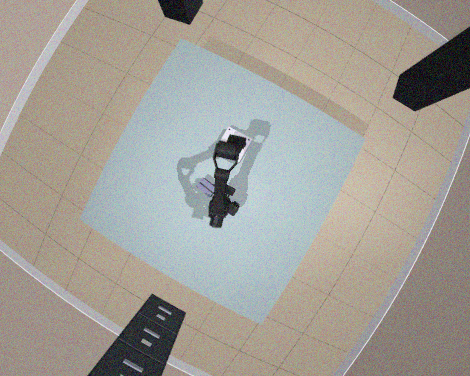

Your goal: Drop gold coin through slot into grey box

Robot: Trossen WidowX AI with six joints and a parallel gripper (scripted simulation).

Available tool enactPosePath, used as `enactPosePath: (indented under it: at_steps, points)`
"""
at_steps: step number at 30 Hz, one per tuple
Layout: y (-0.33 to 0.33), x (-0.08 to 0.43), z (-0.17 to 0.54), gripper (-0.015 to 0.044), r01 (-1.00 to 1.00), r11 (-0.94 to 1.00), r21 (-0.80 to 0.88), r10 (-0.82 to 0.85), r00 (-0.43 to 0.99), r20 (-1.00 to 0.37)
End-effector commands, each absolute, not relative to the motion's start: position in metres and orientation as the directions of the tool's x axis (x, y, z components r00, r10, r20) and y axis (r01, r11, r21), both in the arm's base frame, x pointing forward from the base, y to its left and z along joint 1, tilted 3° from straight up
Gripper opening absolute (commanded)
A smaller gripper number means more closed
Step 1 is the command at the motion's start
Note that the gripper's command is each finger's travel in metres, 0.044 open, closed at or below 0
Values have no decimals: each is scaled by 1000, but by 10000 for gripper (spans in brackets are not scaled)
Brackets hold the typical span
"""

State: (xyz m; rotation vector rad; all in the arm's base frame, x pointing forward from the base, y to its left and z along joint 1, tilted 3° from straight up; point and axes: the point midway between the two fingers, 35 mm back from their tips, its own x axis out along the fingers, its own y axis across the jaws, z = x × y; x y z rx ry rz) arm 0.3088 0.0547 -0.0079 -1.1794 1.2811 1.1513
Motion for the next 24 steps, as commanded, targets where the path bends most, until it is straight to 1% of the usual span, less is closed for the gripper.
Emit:
enactPosePath:
  at_steps: [1,24]
  points:
    - [56,314,4,0,-998,67,-1,-37,-1,-999]
    - [58,313,62,0,-998,67,-1,-37,-1,-999]
